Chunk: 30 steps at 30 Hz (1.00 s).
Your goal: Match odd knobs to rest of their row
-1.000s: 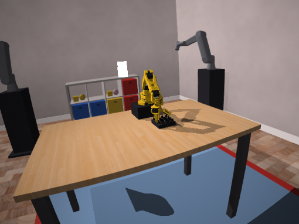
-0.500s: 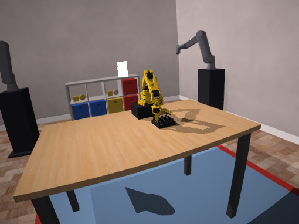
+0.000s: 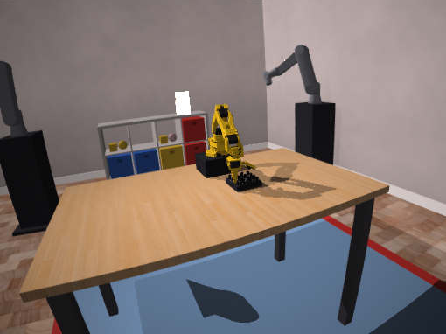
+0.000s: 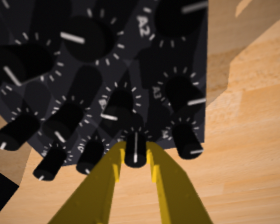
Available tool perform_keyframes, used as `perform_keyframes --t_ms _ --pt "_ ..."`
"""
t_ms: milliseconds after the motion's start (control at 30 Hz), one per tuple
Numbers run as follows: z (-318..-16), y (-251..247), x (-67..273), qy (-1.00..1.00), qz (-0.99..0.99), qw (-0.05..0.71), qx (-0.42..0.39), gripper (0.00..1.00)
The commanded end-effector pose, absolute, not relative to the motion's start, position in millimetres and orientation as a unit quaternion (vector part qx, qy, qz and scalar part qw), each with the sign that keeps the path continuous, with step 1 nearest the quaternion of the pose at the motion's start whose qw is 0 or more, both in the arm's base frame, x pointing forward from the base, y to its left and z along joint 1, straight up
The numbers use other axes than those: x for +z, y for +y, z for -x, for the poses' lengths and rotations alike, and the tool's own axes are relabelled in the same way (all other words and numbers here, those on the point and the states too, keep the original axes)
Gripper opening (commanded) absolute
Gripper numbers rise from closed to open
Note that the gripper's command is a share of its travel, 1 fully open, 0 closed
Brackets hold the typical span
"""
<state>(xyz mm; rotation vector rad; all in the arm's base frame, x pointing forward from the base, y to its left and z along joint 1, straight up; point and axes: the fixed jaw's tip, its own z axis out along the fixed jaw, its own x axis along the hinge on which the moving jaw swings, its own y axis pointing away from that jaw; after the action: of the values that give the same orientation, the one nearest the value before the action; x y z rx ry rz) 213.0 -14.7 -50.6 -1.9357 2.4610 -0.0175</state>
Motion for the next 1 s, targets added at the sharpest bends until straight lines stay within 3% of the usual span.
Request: perform_keyframes --t_ms 0,967 --pt "-210.1 -13.6 -53.6 0.761 0.649 -0.002 0.002 0.01" --pt "-210.2 -16.1 -53.6 0.603 0.798 -0.001 0.002 0.01"
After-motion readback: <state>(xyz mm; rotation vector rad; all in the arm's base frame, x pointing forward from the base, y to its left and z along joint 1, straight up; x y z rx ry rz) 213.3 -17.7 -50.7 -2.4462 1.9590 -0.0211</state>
